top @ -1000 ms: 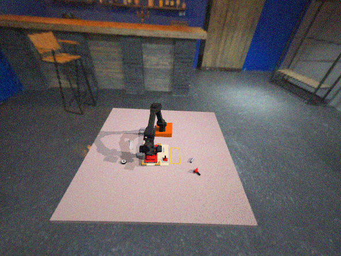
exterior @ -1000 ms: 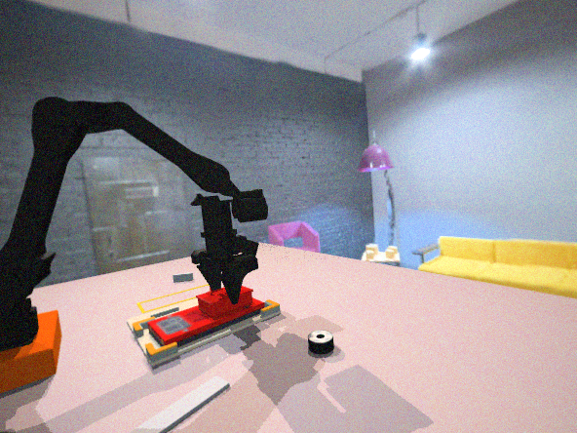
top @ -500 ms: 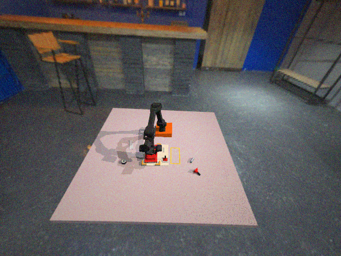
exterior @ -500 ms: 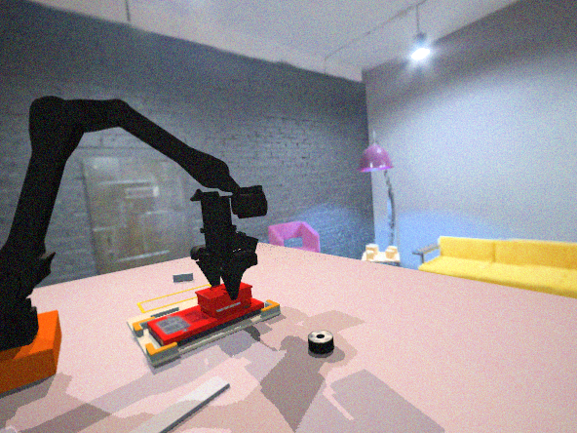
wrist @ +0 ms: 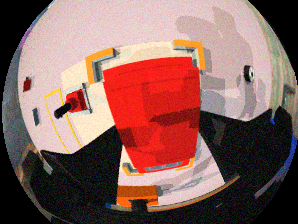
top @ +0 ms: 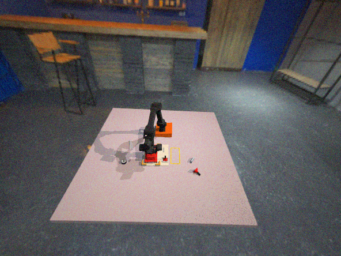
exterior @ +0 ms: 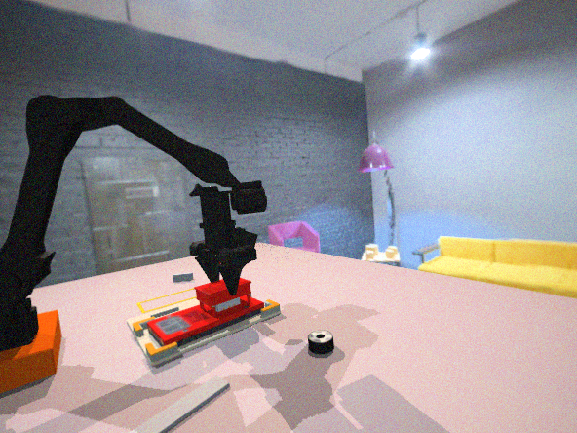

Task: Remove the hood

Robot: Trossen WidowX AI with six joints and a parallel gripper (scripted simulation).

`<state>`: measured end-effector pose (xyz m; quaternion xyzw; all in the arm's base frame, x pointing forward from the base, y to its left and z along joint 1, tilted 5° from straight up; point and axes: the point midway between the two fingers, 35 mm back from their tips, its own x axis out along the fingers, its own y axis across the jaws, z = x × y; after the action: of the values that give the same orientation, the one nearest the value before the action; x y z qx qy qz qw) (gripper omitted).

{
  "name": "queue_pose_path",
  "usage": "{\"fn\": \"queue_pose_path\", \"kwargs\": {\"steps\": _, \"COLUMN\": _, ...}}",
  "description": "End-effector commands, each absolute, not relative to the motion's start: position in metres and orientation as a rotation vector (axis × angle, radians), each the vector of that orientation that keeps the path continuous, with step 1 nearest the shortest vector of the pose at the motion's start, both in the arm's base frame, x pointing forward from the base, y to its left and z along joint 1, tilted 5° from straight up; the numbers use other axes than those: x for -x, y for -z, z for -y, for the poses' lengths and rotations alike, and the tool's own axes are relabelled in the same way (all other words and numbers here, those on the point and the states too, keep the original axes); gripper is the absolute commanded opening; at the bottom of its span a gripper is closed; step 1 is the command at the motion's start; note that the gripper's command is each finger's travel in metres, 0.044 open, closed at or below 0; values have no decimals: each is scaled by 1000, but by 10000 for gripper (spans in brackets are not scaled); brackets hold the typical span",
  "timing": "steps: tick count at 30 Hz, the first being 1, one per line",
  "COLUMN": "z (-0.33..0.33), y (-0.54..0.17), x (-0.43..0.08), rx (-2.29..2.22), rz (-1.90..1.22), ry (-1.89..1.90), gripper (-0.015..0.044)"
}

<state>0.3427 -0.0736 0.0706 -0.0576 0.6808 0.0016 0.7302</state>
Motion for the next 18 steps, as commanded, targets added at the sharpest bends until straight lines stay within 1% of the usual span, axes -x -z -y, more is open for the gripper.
{"fn": "queue_pose_path", "kwargs": {"steps": 1, "z": 74, "y": -77, "x": -345, "rx": 126, "rz": -1489, "ry": 1, "gripper": 0}}
{"fn": "queue_pose_path", "kwargs": {"steps": 7, "z": 73, "y": -83, "x": -344, "rx": 126, "rz": -1489, "ry": 1, "gripper": 0}}
{"fn": "queue_pose_path", "kwargs": {"steps": 18, "z": 70, "y": -123, "x": -341, "rx": 126, "rz": -1489, "ry": 1, "gripper": 0}}
